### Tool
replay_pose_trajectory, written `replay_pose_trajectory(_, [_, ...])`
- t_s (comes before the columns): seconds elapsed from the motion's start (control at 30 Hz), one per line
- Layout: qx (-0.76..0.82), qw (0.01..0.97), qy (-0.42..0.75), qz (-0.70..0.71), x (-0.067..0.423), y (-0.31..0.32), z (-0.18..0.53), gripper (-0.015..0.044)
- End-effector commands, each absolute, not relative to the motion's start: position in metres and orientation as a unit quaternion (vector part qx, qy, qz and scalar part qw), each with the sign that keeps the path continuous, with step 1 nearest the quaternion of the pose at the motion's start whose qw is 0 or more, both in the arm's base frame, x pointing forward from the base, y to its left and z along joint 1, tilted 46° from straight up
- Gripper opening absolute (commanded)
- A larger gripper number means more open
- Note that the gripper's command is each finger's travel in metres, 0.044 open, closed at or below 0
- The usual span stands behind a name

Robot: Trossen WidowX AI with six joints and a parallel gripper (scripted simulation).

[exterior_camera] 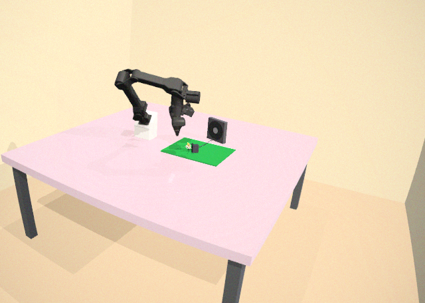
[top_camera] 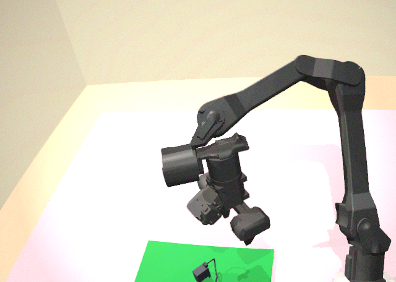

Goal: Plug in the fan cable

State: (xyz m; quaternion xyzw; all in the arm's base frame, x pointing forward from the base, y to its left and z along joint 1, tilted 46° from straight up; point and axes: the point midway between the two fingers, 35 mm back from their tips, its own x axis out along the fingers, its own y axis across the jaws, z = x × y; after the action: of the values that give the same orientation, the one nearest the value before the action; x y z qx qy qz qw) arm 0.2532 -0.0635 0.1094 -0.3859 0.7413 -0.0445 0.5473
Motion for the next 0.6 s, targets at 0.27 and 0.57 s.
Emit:
replay_pose_trajectory(0.27, [-0.408, 0.541, 0.733, -0.063, 0.264, -0.056, 0.115, 0.044])
replay_pose_trajectory(0.57, [-0.472, 0.497, 0.728, -0.016, 0.337, 0.01, 0.1, 0.044])
